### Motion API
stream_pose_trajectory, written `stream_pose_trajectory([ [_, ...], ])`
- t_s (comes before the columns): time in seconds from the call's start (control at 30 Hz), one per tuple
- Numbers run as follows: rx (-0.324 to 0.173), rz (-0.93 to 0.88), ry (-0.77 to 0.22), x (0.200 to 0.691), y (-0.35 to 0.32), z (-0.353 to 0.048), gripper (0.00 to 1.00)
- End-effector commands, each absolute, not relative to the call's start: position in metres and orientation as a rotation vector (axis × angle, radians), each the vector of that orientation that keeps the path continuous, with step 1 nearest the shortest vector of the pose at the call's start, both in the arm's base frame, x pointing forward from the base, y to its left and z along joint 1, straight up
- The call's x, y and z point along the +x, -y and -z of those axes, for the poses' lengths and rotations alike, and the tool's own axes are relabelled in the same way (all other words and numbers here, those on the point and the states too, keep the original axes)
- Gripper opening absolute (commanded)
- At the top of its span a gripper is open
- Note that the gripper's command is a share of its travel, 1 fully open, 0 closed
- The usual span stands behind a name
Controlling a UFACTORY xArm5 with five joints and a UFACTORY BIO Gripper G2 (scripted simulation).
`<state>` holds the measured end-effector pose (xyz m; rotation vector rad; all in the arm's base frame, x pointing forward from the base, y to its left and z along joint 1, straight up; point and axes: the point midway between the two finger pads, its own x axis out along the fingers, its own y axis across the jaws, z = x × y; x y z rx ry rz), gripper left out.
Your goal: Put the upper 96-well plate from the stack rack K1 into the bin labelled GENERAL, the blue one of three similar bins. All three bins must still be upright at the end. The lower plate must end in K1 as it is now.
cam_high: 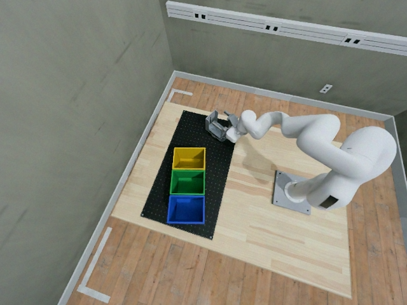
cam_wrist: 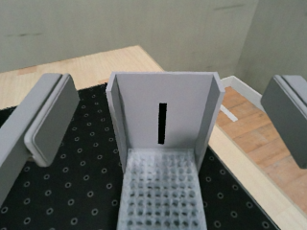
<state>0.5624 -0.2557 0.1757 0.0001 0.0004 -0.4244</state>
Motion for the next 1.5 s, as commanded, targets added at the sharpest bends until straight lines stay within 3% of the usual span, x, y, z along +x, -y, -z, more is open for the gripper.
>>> stream_pose_trajectory([
  [0.0, -0.003, 0.424, 0.002, 0.563, 0.256, -0.17, 0.37],
  [1.47, -0.003, 0.424, 0.001, 0.563, 0.256, -0.103, 0.37],
])
